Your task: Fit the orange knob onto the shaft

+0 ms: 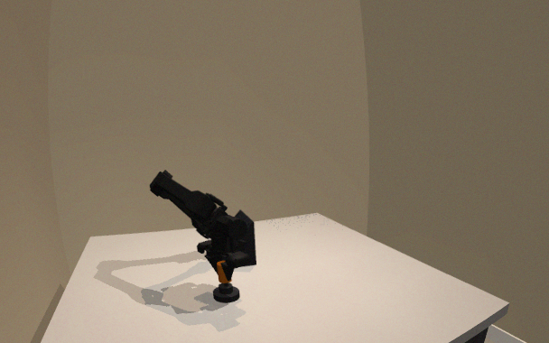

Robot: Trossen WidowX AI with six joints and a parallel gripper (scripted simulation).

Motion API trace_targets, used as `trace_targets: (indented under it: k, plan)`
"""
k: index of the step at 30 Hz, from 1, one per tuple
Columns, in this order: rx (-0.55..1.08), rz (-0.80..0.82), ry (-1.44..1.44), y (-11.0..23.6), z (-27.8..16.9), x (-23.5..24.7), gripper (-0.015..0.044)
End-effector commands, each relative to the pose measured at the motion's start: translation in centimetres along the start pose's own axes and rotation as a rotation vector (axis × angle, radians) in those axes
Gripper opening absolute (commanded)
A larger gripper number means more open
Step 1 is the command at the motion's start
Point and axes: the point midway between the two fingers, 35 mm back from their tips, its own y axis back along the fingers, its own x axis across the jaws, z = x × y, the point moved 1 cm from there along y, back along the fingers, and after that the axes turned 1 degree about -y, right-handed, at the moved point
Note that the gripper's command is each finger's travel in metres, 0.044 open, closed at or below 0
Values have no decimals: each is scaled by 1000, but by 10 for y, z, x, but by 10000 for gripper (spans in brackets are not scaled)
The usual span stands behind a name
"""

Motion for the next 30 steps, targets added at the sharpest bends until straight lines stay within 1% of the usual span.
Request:
trace_targets:
  k: [1,7,15,30]
  plan:
    - [3,-3,3,1,-1,0,0]
    - [3,-3,11,5,-3,0,0]
    - [3,-2,212,5,-5,-2,0]
    - [3,-2,212,2,-1,0,0]
